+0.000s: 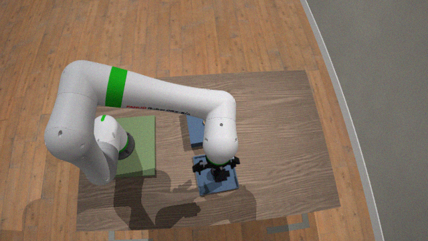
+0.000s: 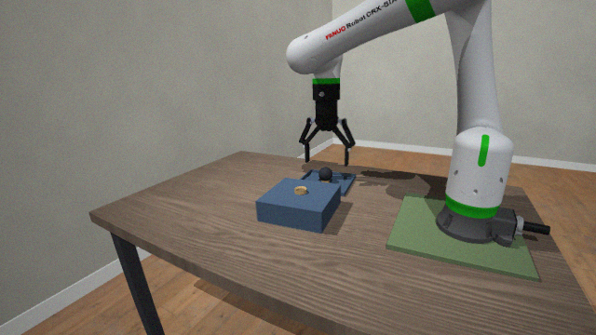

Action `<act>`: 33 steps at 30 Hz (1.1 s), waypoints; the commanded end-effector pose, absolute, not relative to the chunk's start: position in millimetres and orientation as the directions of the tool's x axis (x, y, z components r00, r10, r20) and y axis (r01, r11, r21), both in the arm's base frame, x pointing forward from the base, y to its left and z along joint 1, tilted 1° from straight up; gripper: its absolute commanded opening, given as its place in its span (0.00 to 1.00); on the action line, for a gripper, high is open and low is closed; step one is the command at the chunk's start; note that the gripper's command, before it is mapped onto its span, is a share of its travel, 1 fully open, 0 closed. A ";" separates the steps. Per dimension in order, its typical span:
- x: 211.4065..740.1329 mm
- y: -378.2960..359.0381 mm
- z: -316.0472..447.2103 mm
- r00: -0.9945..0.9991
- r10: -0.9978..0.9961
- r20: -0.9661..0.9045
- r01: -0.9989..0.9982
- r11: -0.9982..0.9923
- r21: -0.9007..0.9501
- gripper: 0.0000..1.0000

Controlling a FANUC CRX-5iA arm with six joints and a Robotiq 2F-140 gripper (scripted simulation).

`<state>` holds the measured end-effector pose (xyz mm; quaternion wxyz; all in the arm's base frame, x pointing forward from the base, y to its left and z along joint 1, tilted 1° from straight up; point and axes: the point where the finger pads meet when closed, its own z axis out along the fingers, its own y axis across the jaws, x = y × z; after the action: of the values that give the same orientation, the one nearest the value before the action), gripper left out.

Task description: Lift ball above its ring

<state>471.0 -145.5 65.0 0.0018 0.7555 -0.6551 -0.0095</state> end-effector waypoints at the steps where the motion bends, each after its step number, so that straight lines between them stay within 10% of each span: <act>1: 472.6 -145.6 24.1 0.142 -0.990 -0.010 -0.990 -0.142 0.013 1.00; 14: 472.1 -145.5 16.7 0.142 -0.990 -0.010 -0.990 -0.142 0.013 1.00; 15: 472.1 -145.5 16.7 0.142 -0.990 -0.010 -0.990 -0.142 0.013 0.10; 33: 472.1 -145.5 17.1 0.142 -0.990 -0.010 -0.990 -0.142 0.013 0.10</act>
<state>471.6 -145.3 16.0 0.0017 0.7555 -0.6550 -0.0086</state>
